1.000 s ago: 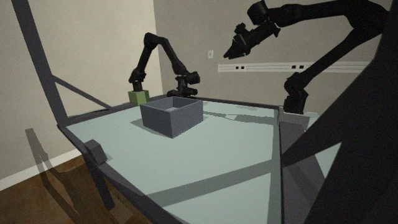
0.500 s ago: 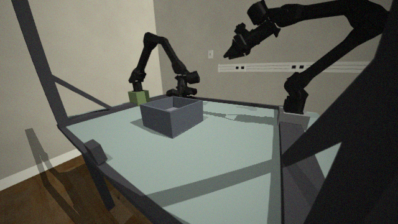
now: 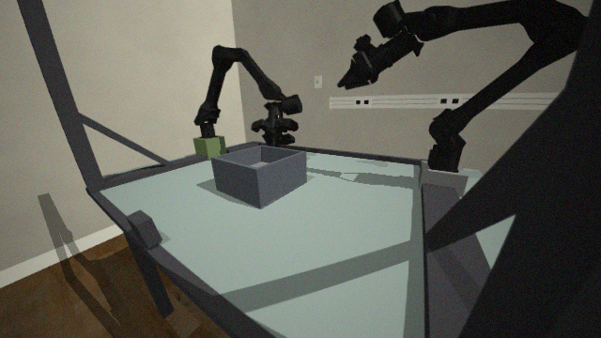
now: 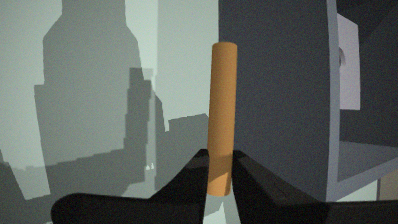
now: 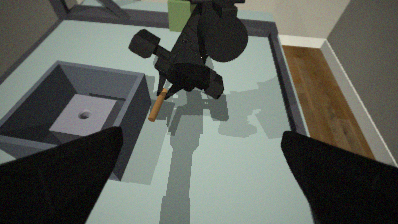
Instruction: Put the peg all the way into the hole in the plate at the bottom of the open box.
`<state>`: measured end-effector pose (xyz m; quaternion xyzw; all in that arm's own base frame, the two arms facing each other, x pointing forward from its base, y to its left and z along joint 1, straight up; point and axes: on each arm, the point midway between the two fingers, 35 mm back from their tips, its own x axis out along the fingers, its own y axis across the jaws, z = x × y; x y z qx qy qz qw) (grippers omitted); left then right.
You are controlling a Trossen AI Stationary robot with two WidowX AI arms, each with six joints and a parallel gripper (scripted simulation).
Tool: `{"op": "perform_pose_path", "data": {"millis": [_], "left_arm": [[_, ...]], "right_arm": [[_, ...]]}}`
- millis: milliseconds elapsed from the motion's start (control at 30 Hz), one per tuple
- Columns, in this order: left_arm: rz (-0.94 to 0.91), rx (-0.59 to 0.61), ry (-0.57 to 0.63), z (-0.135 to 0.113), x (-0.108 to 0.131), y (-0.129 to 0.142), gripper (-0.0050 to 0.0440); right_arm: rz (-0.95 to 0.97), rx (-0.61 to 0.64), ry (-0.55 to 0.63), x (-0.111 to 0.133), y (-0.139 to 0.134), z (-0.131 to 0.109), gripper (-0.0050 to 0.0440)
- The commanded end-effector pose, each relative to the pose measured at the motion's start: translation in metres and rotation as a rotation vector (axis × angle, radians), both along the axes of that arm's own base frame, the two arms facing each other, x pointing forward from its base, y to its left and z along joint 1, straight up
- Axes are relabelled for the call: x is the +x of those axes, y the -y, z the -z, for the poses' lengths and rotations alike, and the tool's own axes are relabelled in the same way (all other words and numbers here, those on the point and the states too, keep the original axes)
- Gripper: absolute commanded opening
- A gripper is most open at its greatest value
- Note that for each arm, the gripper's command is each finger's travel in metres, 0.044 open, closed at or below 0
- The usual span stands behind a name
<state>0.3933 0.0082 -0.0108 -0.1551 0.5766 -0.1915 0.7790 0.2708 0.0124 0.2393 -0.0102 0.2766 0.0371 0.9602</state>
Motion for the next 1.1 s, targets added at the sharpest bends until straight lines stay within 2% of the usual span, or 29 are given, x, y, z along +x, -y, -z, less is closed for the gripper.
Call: {"op": "perform_pose_path", "data": {"millis": [0,100,333,567,667,733,1067], "left_arm": [[-0.116,-0.097,-0.030,-0.011,0.005,-0.011,0.0027],[-0.138,-0.119,-0.048,-0.008,0.002,-0.010,0.0027],[-0.400,-0.363,-0.177,-0.011,-0.004,-0.020,0.0027],[-0.639,-0.590,-0.268,-0.026,-0.005,-0.031,0.0027],[-0.664,-0.612,-0.278,-0.026,-0.006,-0.032,0.0027],[-0.729,-0.669,-0.306,-0.027,-0.006,-0.035,0.0027],[-0.985,-0.888,-0.512,-0.022,-0.031,-0.036,0.0027]], "right_arm": [[-0.002,0.000,0.017,0.000,0.000,-0.006,0.0440],[-0.002,0.000,0.017,0.000,0.000,-0.006,0.0440],[-0.002,0.000,0.017,0.000,0.000,-0.006,0.0440],[-0.002,0.000,0.017,0.000,0.000,-0.006,0.0440],[-0.002,0.000,0.017,0.000,0.000,-0.006,0.0440],[-0.002,0.000,0.017,0.000,0.000,-0.006,0.0440],[-0.002,0.000,0.017,0.000,0.000,-0.006,0.0440]]}}
